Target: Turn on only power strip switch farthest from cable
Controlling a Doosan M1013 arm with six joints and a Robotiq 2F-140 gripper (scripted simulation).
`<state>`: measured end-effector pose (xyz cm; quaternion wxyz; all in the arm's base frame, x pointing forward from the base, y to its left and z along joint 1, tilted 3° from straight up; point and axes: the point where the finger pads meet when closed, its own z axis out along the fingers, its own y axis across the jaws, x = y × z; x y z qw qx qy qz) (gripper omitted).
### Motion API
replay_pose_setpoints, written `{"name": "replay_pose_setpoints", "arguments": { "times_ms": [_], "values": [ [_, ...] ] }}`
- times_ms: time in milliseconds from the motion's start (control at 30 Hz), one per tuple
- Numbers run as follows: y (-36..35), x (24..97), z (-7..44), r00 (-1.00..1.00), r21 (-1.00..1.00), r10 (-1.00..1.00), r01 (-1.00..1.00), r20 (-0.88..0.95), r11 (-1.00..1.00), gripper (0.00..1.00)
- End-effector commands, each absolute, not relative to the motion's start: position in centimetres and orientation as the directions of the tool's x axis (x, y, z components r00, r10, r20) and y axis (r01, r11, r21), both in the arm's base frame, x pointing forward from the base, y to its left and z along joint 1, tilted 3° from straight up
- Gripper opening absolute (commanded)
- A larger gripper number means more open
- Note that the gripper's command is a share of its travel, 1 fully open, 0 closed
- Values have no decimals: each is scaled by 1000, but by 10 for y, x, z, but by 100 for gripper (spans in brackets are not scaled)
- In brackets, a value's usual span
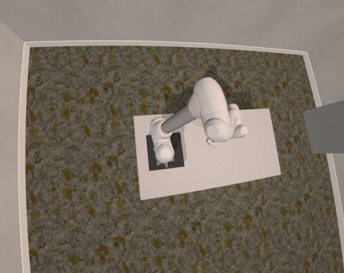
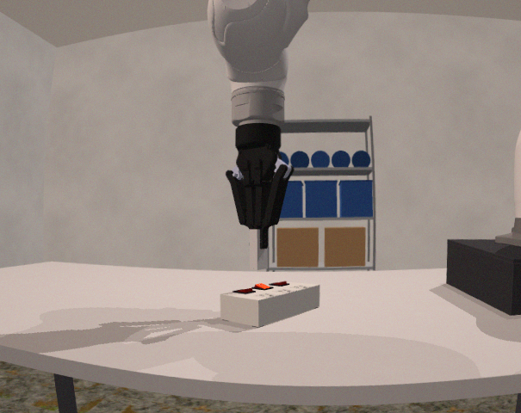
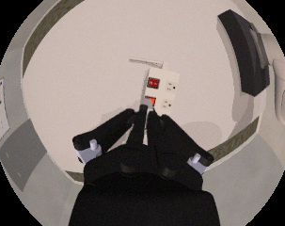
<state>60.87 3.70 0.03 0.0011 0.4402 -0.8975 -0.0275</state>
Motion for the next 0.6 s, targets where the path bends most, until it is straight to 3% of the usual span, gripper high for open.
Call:
{"name": "replay_pose_setpoints", "arguments": {
  "times_ms": [0,567],
  "values": [
    [37,609,0,-612,50,-790,-790,-22,611,0],
    [38,608,-16,-612,50,-790,-790,-22,611,0]
  ]
}}
